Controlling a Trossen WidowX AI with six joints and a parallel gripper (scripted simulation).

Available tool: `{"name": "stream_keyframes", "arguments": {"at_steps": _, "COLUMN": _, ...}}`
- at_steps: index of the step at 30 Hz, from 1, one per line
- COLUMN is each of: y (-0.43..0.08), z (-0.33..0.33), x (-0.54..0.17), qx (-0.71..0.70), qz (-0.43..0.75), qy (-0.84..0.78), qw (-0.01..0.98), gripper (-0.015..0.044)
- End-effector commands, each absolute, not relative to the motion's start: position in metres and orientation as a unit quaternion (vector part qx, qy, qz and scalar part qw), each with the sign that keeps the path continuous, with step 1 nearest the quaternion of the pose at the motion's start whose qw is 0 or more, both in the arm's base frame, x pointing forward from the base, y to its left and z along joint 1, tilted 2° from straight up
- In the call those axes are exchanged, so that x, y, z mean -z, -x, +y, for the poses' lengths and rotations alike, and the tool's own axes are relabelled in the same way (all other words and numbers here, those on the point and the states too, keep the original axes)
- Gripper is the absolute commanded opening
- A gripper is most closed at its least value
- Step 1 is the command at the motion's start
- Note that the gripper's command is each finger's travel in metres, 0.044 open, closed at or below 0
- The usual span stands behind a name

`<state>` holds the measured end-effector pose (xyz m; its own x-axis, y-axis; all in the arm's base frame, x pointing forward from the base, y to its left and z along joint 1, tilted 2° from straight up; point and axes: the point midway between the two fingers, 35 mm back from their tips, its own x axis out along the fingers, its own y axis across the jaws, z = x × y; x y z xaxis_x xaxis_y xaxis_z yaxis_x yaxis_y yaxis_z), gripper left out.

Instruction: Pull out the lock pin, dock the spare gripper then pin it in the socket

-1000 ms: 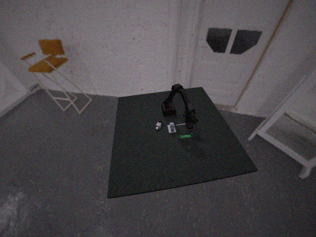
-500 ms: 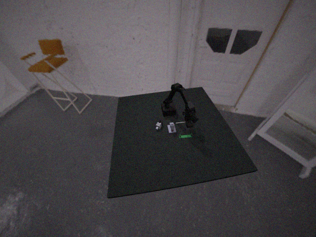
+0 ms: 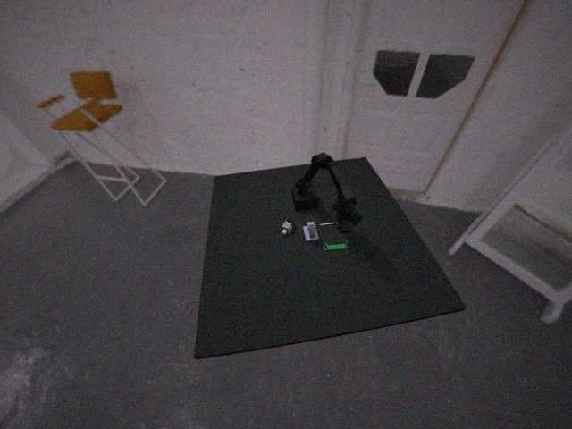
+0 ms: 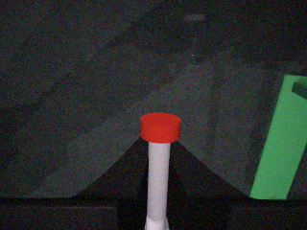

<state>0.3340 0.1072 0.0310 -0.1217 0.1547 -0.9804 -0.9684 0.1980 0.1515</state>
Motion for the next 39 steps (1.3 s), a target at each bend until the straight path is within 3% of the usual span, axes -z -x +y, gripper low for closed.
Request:
{"name": "stream_keyframes", "arguments": {"at_steps": 1, "y": -0.347, "z": 0.111, "x": -0.036, "qx": -0.509, "qz": 0.545, "qy": 0.372, "qw": 0.554, "gripper": 0.0000}}
{"name": "stream_keyframes", "arguments": {"at_steps": 39, "y": -0.438, "z": 0.140, "x": -0.045, "qx": -0.496, "qz": 0.550, "qy": 0.360, "qw": 0.566, "gripper": 0.0000}}
